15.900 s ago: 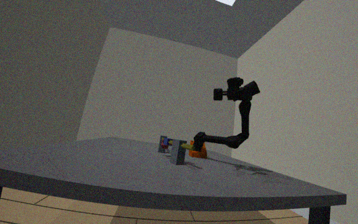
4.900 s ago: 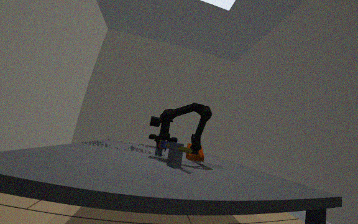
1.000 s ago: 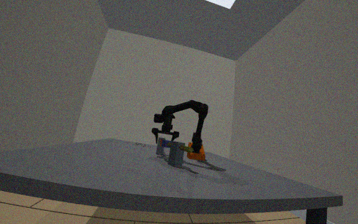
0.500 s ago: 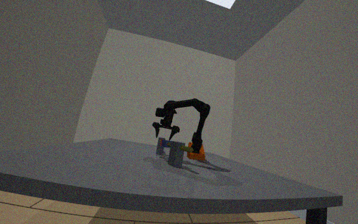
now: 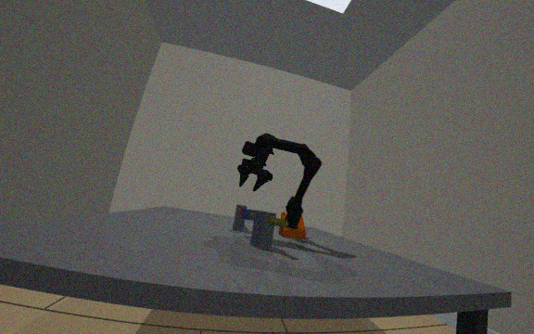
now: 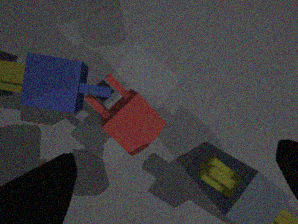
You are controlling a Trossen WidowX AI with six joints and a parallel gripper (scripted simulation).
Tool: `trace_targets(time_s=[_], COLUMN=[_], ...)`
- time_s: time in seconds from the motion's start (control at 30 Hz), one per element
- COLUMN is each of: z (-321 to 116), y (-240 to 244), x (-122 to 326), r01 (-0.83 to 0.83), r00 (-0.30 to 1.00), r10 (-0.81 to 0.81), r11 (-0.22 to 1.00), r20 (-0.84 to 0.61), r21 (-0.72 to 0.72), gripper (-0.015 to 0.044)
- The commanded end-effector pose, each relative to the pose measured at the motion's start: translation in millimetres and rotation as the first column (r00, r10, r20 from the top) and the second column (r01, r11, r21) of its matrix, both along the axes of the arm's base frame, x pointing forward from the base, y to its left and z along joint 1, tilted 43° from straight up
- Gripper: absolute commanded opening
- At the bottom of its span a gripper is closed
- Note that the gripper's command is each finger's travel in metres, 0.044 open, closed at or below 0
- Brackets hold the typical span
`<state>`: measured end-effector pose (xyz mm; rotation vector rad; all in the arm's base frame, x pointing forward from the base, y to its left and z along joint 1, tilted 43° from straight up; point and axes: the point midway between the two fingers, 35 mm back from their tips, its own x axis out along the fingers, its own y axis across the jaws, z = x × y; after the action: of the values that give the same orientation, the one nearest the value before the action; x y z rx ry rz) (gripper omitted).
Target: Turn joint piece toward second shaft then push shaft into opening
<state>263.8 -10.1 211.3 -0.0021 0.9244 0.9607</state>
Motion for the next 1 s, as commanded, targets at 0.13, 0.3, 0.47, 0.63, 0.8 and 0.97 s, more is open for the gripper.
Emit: trace_targets(time_s=[0.13, 0.3, 0.47, 0.63, 0.8, 0.97], z=[11.9, -24.5, -59.3, -60.0, -62.3, -64.5], y=[-7.7, -25.3, -39.8, -39.2, -37.5, -35.7], x=[-4.7, -5.5, -12.3, -12.1, -11.6, -11.1], r01=[0.076, 0.074, 0.070, 0.099, 0.197, 0.293], r00=[0.996, 0.987, 0.968, 0.957, 0.908, 0.839], r10=[-0.076, -0.072, -0.057, -0.082, -0.163, -0.237], r11=[0.997, 0.997, 0.997, 0.994, 0.979, 0.955], r20=[-0.039, -0.145, -0.246, -0.279, -0.387, -0.490], r21=[-0.012, 0.010, 0.045, 0.048, 0.051, 0.040], gripper=[0.0440, 0.0440, 0.0440, 0.0440, 0.0440, 0.0440])
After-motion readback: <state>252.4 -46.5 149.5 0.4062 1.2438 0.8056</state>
